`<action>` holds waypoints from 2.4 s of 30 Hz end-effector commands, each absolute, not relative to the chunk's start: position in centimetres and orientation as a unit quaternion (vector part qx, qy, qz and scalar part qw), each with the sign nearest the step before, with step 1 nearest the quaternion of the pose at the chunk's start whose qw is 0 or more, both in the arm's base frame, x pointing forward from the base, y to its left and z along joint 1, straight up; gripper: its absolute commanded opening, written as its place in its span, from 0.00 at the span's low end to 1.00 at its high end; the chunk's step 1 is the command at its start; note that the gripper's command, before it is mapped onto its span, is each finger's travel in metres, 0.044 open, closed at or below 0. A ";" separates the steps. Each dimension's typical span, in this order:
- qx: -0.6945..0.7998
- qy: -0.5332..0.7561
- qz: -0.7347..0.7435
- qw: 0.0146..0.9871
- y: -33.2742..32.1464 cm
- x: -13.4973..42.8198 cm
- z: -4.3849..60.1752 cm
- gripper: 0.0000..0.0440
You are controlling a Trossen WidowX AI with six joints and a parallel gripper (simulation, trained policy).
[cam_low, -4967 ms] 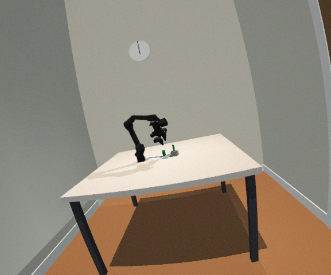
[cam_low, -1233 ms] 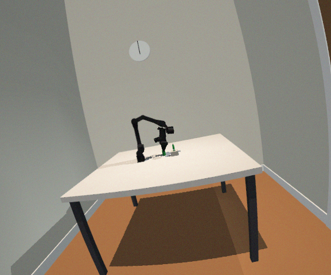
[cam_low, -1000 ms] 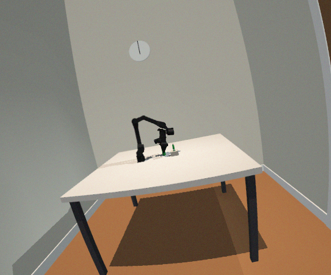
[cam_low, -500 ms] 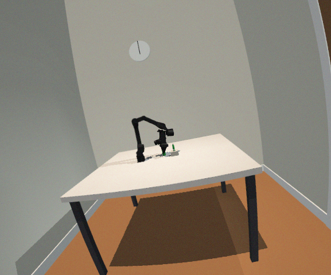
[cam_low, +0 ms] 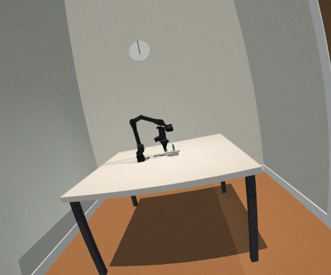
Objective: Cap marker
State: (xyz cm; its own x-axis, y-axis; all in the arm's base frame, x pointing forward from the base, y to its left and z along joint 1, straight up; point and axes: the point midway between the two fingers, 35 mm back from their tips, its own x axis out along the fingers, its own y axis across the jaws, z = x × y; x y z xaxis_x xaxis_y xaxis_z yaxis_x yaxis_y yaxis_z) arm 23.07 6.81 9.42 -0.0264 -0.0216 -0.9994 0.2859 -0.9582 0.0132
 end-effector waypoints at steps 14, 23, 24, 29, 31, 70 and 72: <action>0.733 0.090 -0.669 0.082 6.5 26.1 14.5 0.00; 0.743 0.074 -0.662 0.065 5.6 27.8 16.5 0.00; 0.743 0.072 -0.662 0.063 5.5 28.0 16.7 0.00; 0.743 0.058 -0.665 0.053 4.5 28.8 17.4 0.00; 0.742 0.051 -0.667 0.048 4.0 29.1 17.6 0.00; 0.688 0.007 -0.726 -0.009 0.9 31.0 15.6 0.00; 0.685 0.010 -0.729 -0.009 0.9 31.0 15.2 0.00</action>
